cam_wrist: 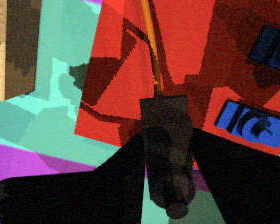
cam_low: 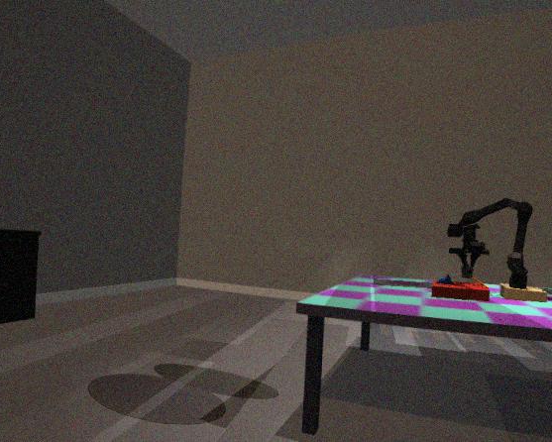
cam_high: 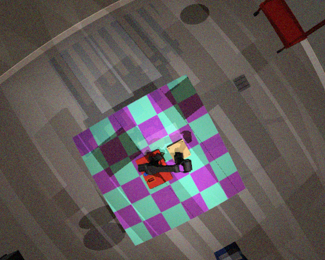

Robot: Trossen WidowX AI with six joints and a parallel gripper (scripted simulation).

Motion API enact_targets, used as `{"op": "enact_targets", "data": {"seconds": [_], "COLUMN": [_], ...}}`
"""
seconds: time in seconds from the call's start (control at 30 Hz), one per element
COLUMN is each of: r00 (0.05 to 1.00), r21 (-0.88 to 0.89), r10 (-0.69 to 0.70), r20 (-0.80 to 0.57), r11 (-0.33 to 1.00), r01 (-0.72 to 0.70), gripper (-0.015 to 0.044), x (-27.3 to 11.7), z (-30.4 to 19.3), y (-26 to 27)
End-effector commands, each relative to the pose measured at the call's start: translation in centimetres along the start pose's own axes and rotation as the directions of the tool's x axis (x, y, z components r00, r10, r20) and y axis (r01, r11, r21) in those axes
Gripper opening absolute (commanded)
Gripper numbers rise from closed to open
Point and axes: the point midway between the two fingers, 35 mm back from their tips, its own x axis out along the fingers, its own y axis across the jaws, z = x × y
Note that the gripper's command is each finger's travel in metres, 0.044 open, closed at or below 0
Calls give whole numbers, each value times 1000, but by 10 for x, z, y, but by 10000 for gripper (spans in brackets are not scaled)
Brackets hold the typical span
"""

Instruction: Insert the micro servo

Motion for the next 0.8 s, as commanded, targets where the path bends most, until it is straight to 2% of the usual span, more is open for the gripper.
{"op": "enact_targets", "data": {"seconds": [0.0,0.27,0.77], "r00": [1000,1000,1000], "r21": [-1,-1,-1], "r10": [-5,-6,-8], "r20": [1,1,6], "r11": [1000,1000,1000], "r01": [5,6,8], "gripper": [0,0,0], "x": [-2,-2,-2], "z": [1,8,66], "y": [-7,-18,-45]}}
